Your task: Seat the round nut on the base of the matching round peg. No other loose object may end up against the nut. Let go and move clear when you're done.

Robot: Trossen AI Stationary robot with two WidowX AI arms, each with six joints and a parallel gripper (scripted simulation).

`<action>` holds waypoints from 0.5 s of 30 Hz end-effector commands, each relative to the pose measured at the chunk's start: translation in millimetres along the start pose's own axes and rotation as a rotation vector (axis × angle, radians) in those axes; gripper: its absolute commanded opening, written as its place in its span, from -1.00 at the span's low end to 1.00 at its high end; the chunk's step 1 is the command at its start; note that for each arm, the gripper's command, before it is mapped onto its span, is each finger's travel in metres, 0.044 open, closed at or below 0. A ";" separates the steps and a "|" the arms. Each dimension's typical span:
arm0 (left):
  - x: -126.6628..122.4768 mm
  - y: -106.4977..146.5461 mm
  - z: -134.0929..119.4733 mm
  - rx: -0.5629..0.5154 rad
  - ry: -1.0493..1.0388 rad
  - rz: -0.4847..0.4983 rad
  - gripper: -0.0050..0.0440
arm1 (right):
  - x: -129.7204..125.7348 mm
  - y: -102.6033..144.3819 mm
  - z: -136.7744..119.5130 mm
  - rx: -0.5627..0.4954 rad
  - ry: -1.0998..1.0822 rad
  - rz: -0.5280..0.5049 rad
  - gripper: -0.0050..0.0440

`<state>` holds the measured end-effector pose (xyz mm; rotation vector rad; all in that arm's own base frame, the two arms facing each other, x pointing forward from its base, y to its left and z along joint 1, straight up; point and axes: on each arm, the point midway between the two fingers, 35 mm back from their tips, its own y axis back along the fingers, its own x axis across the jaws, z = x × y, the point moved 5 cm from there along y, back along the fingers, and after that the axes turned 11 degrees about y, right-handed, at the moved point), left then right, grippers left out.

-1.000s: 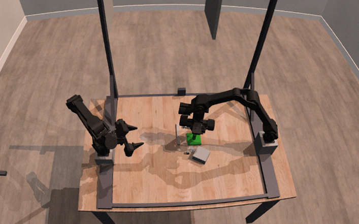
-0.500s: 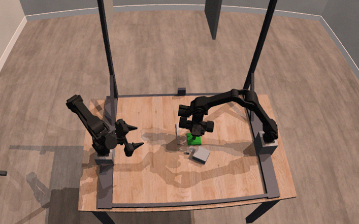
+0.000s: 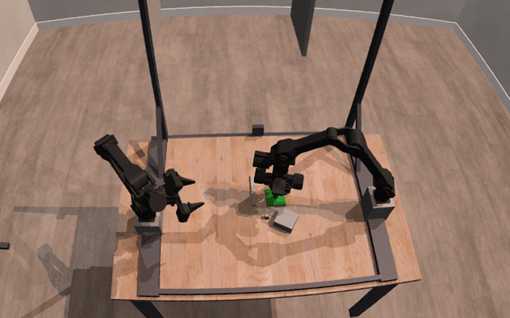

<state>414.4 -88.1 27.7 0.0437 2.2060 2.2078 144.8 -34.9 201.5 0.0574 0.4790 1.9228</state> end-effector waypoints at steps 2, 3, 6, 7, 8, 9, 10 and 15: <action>-3.9 1.5 -0.4 0.001 0.000 -0.017 -0.15 | -0.9 1.0 2.6 -0.004 0.006 -0.002 1.00; -3.9 1.5 -0.4 0.001 0.000 -0.017 -0.15 | -0.9 1.0 2.6 -0.004 0.006 -0.002 1.00; -4.7 8.4 -0.6 0.004 0.000 -0.032 -0.15 | -0.9 1.0 2.6 -0.004 0.006 -0.002 1.00; -4.7 8.4 -0.6 0.004 0.000 -0.032 -0.15 | -0.9 1.0 2.6 -0.004 0.006 -0.002 1.00; -4.7 8.4 -0.6 0.004 0.000 -0.032 -0.15 | -0.9 1.0 2.6 -0.004 0.006 -0.002 1.00; -4.7 8.4 -0.6 0.004 0.000 -0.032 -0.15 | -0.9 1.0 2.6 -0.004 0.006 -0.002 1.00; -4.7 8.4 -0.6 0.004 0.000 -0.032 -0.15 | -0.9 1.0 2.6 -0.004 0.006 -0.002 1.00; -1.2 -11.4 0.0 -0.001 0.000 -0.007 -0.15 | -0.9 1.0 2.6 -0.004 0.006 -0.002 1.00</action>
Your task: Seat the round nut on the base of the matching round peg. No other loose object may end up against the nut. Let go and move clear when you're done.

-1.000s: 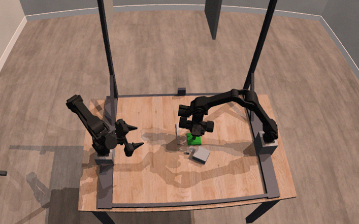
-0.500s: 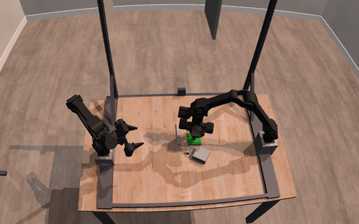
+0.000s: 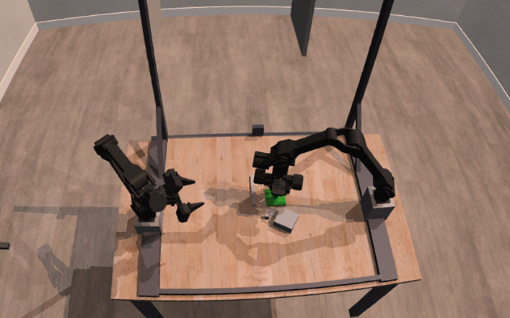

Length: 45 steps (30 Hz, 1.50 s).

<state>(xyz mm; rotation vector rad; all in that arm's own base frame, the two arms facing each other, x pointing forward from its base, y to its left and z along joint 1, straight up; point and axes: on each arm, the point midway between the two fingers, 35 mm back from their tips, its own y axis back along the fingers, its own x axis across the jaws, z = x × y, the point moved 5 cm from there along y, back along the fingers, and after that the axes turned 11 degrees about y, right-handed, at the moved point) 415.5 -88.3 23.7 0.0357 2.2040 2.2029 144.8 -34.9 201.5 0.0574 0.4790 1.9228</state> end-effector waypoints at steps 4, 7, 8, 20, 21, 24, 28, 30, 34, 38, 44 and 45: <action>-0.1 -19.3 -0.2 -0.002 0.000 0.001 -0.15 | -0.9 1.0 2.6 -0.004 0.006 -0.002 1.00; -0.8 -25.7 -0.4 -0.002 0.000 -0.001 -0.15 | -0.9 1.0 2.6 -0.004 0.006 -0.002 1.00; -0.2 -29.9 -0.3 -0.002 0.000 0.001 -0.15 | -0.9 1.0 2.6 -0.004 0.006 -0.002 1.00; -4.9 -27.3 -1.0 0.002 0.000 -0.024 -0.15 | -0.9 1.0 2.6 -0.004 0.006 -0.002 1.00; -4.9 -27.3 -1.0 0.002 0.000 -0.024 -0.15 | -0.9 1.0 2.6 -0.004 0.006 -0.002 1.00; -4.9 -27.3 -1.0 0.002 0.000 -0.024 -0.15 | -0.9 1.0 2.6 -0.004 0.006 -0.002 1.00; -4.9 -27.3 -1.0 0.002 0.000 -0.024 0.18 | -0.9 1.0 2.6 -0.004 0.006 -0.002 1.00; -4.9 -27.3 -1.0 0.002 0.000 -0.024 0.18 | -0.9 1.0 2.6 -0.004 0.006 -0.002 1.00; -8.4 -15.1 -2.0 0.007 0.000 -0.048 0.43 | -0.9 1.0 2.6 -0.004 0.006 -0.002 1.00; -8.5 -6.7 -2.0 0.007 0.000 -0.049 0.43 | -0.9 1.0 2.6 -0.004 0.006 -0.002 1.00; -8.0 4.3 -2.0 0.007 0.000 -0.050 0.72 | -0.9 1.0 2.6 -0.004 0.006 -0.002 1.00; -7.7 9.9 -1.9 0.007 0.000 -0.050 0.82 | -0.9 1.0 2.6 -0.004 0.006 -0.002 1.00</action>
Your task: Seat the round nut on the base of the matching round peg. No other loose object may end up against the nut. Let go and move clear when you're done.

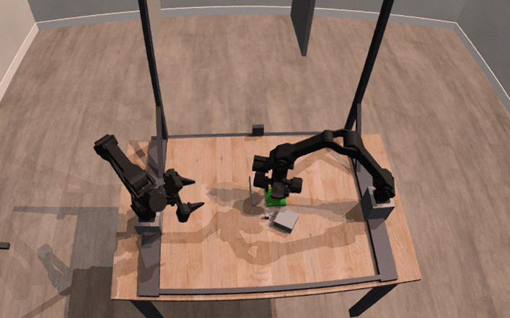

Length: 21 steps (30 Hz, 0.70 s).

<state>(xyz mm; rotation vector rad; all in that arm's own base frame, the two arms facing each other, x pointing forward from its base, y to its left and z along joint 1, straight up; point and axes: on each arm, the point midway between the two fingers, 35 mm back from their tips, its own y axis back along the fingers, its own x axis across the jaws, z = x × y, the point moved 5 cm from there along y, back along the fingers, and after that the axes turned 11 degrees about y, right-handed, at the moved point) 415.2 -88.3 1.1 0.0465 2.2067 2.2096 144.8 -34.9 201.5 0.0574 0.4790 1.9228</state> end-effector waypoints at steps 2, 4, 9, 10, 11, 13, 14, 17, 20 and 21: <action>-7.0 45.8 -1.8 0.009 0.000 -0.059 1.00 | -0.9 1.0 2.6 -0.004 0.006 -0.002 1.00; -6.4 57.7 -1.7 0.009 0.000 -0.059 1.00 | -0.9 1.0 2.6 -0.004 0.006 -0.002 1.00; -5.9 65.0 -1.6 0.009 0.000 -0.059 1.00 | -0.9 1.0 2.6 -0.004 0.006 -0.002 1.00; -5.9 65.0 -1.6 0.009 0.000 -0.059 1.00 | -0.9 1.0 2.6 -0.004 0.006 -0.002 1.00; -5.9 65.0 -1.6 0.009 0.000 -0.059 1.00 | -0.9 1.0 2.6 -0.004 0.006 -0.002 1.00; -2.7 55.5 -1.0 0.004 0.000 -0.032 1.00 | -0.9 1.0 2.6 -0.004 0.006 -0.002 1.00; -2.7 55.5 -1.0 0.004 0.000 -0.032 1.00 | -0.9 1.0 2.6 -0.004 0.006 -0.002 1.00; -3.1 55.5 -0.7 0.004 0.000 -0.034 1.00 | -0.9 1.0 2.6 -0.004 0.006 -0.002 1.00; -3.1 55.5 -0.7 0.004 0.000 -0.034 1.00 | -0.9 1.0 2.6 -0.004 0.006 -0.002 1.00; -3.1 55.5 -0.7 0.004 0.000 -0.034 1.00 | -0.9 1.0 2.6 -0.004 0.006 -0.002 1.00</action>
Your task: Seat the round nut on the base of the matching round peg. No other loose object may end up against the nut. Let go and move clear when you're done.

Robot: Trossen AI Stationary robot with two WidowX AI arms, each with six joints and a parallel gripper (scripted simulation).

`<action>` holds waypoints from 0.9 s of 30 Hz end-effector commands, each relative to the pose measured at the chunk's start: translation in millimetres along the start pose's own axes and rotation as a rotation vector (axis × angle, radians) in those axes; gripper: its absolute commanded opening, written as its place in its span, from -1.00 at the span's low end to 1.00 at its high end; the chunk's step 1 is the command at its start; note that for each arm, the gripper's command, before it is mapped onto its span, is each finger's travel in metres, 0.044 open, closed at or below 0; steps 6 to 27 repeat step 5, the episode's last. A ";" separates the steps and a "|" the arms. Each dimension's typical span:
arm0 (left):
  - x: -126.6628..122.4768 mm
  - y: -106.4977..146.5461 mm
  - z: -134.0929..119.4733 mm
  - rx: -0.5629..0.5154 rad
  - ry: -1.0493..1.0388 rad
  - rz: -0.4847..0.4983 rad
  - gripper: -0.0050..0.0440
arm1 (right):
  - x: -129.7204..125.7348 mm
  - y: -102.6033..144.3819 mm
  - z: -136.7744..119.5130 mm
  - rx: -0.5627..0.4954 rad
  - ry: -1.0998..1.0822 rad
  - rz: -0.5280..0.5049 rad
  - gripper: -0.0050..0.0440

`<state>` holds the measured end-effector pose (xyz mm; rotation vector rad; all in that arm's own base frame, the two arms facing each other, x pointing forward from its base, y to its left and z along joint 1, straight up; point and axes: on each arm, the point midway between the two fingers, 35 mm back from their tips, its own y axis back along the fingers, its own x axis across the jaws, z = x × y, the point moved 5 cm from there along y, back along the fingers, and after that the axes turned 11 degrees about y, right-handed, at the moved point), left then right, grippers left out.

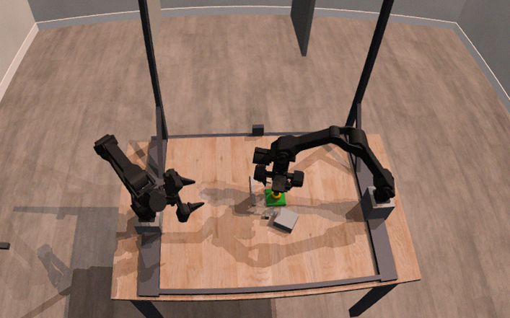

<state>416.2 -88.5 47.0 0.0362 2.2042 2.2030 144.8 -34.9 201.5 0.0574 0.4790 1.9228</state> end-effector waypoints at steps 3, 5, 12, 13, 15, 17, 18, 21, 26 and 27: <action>-2.6 9.6 -0.6 0.002 0.000 -0.025 1.00 | -0.9 1.0 2.6 -0.004 0.006 -0.002 1.00; -2.6 9.6 -0.6 0.002 0.000 -0.025 1.00 | -0.9 1.0 2.6 -0.004 0.006 -0.002 1.00; -2.6 9.6 -0.6 0.002 0.000 -0.025 1.00 | -0.9 1.0 2.6 -0.004 0.006 -0.002 1.00; -2.6 9.6 -0.6 0.002 0.000 -0.025 1.00 | -0.9 1.0 2.6 -0.004 0.006 -0.002 1.00; -2.6 9.6 -0.6 0.002 0.000 -0.025 1.00 | -0.9 1.0 2.6 -0.004 0.006 -0.002 1.00; -2.6 9.6 -0.6 0.002 0.000 -0.025 1.00 | -0.9 1.0 2.6 -0.004 0.006 -0.002 1.00; -2.6 9.6 -0.6 0.002 0.000 -0.025 1.00 | -0.9 1.0 2.6 -0.004 0.006 -0.002 1.00; -2.6 9.6 -0.6 0.002 0.000 -0.025 1.00 | -0.9 1.0 2.6 -0.004 0.006 -0.002 1.00; -2.6 9.6 -0.6 0.002 0.000 -0.025 1.00 | -0.9 1.0 2.6 -0.004 0.006 -0.002 1.00; -2.6 9.6 -0.6 0.002 0.000 -0.025 1.00 | -0.9 1.0 2.6 -0.004 0.006 -0.002 1.00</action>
